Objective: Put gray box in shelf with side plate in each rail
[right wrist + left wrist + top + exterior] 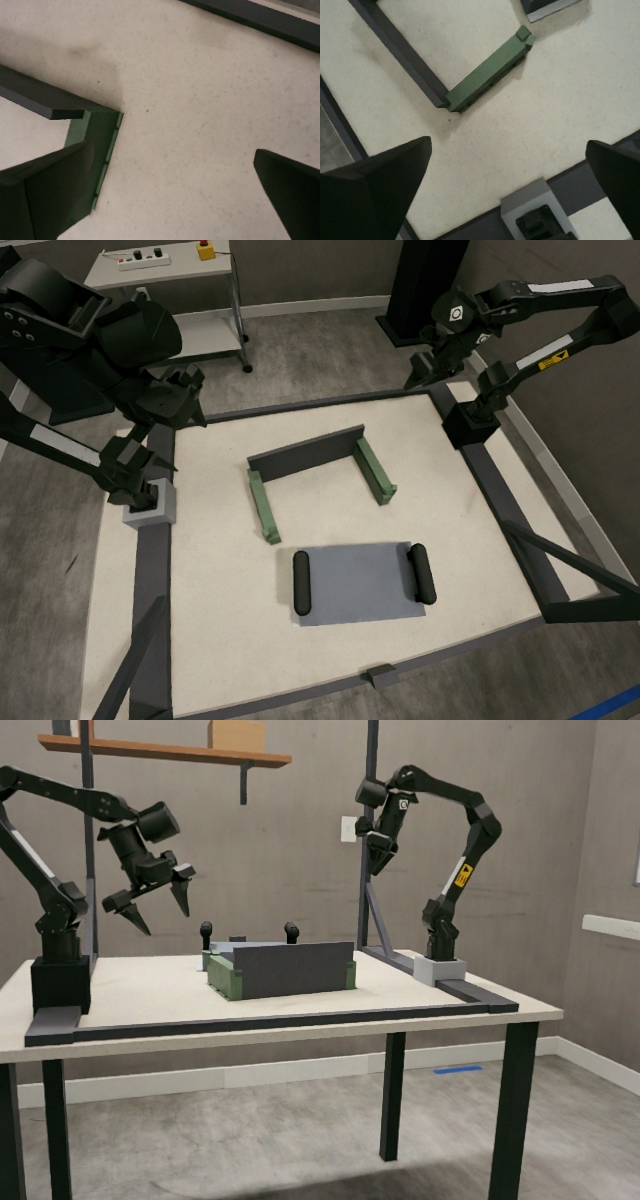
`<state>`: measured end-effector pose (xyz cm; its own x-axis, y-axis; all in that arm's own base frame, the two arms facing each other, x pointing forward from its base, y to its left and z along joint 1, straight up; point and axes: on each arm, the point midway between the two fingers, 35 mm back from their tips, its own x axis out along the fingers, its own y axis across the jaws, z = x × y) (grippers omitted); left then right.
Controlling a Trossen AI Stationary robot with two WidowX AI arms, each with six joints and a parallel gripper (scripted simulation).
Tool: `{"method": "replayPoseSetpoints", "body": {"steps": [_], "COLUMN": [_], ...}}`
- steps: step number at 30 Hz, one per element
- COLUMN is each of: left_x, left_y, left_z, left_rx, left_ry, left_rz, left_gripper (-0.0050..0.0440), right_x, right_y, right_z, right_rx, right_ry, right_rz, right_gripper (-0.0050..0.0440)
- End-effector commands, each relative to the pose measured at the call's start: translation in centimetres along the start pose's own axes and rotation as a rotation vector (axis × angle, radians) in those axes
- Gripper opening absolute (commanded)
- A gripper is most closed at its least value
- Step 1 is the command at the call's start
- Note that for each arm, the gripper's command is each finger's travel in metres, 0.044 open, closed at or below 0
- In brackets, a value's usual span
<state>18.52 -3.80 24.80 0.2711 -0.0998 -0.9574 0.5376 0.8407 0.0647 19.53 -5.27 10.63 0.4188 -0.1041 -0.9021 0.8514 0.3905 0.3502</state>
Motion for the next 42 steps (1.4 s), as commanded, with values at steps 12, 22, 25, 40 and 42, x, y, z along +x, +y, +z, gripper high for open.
{"method": "replayPoseSetpoints", "body": {"steps": [12, 22, 25, 40, 42], "left_x": [-0.5, 0.1, 0.7, 7.0, 8.3], "left_y": [0.0, -0.6, -2.1, -9.8, -10.4], "left_z": [0.2, 0.6, 1.7, 7.8, 8.8], "left_rx": [0.000, 0.012, 0.053, 0.467, 0.541], "left_ry": [-0.022, -0.024, -0.057, -0.116, -0.112], "left_rz": [0.008, -0.026, -0.091, -0.246, -0.218], "left_gripper": [0.0440, 0.0344, 0.0272, 0.0267, 0.0267], "right_x": [-0.5, -0.4, -0.2, -3.8, -4.4], "right_y": [0.5, 1.1, 2.4, 12.0, 13.1], "right_z": [0.4, -0.1, -1.5, -11.4, -13.2], "right_rx": [-0.001, -0.016, -0.054, -0.399, -0.472], "right_ry": [-0.016, 0.005, 0.057, 0.415, 0.452], "right_rz": [0.019, 0.047, 0.109, 0.559, 0.608], "right_gripper": [0.0440, 0.0344, 0.0272, 0.0267, 0.0267]}}
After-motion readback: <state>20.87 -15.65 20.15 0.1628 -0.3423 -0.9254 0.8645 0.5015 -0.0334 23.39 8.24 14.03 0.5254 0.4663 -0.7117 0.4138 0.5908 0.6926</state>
